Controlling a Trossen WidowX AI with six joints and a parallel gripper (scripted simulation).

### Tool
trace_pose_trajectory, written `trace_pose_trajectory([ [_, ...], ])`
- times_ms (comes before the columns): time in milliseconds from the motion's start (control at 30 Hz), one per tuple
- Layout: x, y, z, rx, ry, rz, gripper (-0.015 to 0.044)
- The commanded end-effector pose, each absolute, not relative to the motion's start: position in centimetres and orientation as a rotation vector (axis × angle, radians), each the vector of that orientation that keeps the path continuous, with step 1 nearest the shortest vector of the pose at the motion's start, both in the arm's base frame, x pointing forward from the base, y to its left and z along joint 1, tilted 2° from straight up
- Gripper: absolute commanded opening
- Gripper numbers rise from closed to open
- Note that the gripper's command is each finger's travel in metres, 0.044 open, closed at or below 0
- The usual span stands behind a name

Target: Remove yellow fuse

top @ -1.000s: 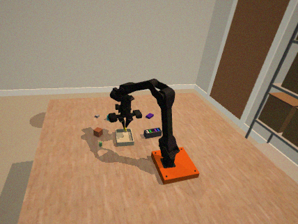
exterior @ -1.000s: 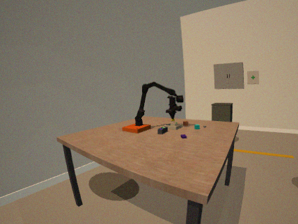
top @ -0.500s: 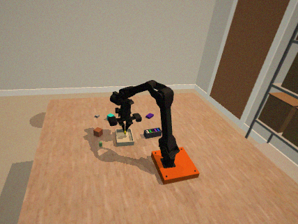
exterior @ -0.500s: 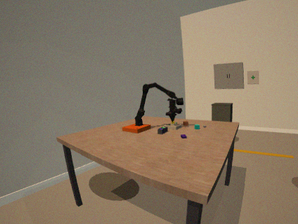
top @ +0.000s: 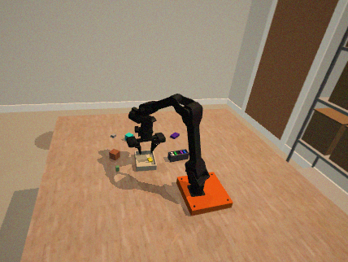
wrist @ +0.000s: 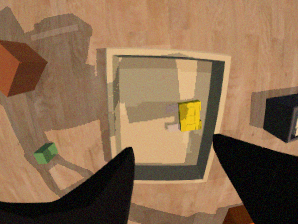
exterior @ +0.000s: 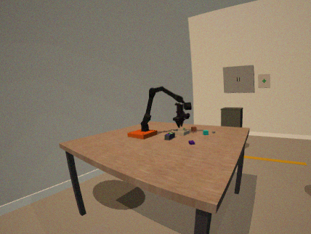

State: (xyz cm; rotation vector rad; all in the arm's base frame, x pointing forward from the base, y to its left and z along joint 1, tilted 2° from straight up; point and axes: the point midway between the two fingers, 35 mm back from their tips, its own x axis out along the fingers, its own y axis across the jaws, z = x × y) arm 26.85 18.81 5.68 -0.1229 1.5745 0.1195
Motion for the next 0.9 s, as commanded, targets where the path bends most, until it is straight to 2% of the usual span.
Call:
trace_pose_trajectory([
  [0, 26.9, 18.9, 8.0, -0.116, 1.571, 0.122, 0.033],
  [867, 26.9, 18.9, 9.0, -0.121, 1.569, 0.122, 0.033],
])
